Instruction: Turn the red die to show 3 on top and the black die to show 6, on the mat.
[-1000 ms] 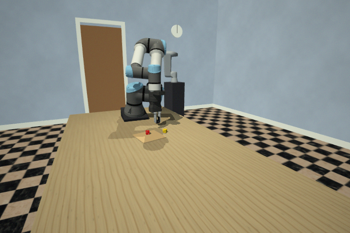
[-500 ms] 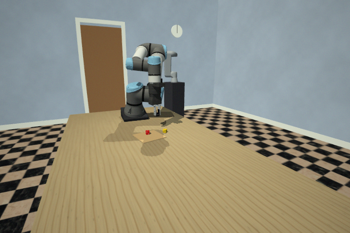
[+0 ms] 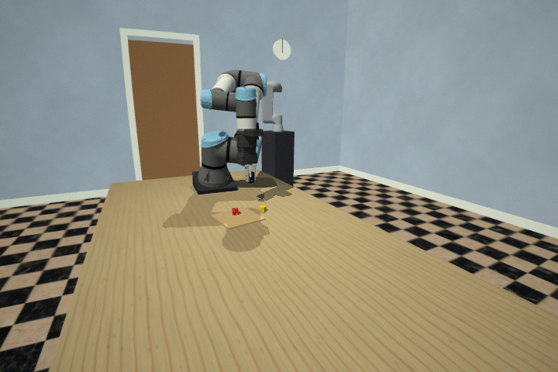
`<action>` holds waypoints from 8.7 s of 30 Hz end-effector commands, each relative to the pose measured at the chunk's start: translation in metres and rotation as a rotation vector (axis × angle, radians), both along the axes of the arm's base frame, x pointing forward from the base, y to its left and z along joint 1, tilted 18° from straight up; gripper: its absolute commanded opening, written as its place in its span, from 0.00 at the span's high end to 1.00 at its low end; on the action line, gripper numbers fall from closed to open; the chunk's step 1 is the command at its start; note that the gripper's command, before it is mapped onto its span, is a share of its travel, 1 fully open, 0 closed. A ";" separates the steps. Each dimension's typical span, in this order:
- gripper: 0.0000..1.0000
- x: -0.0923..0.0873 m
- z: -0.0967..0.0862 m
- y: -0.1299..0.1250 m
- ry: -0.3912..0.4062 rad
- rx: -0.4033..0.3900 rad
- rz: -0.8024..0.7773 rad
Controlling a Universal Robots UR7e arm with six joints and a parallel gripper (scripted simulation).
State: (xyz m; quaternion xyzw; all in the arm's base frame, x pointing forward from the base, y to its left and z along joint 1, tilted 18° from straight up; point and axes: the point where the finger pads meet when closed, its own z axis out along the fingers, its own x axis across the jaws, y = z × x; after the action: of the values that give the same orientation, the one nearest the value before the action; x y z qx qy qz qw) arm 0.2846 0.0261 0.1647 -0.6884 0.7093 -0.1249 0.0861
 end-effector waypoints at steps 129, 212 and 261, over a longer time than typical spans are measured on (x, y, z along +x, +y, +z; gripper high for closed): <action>0.60 0.118 0.031 0.061 0.161 -0.800 2.570; 0.60 0.120 0.024 0.067 0.349 -1.834 2.174; 0.60 0.117 0.022 0.068 0.403 -2.137 1.895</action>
State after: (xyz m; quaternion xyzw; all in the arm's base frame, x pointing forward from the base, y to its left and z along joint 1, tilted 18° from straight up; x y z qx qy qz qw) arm 0.4014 0.0931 0.1869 -0.6320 -0.4377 -0.3845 -0.5110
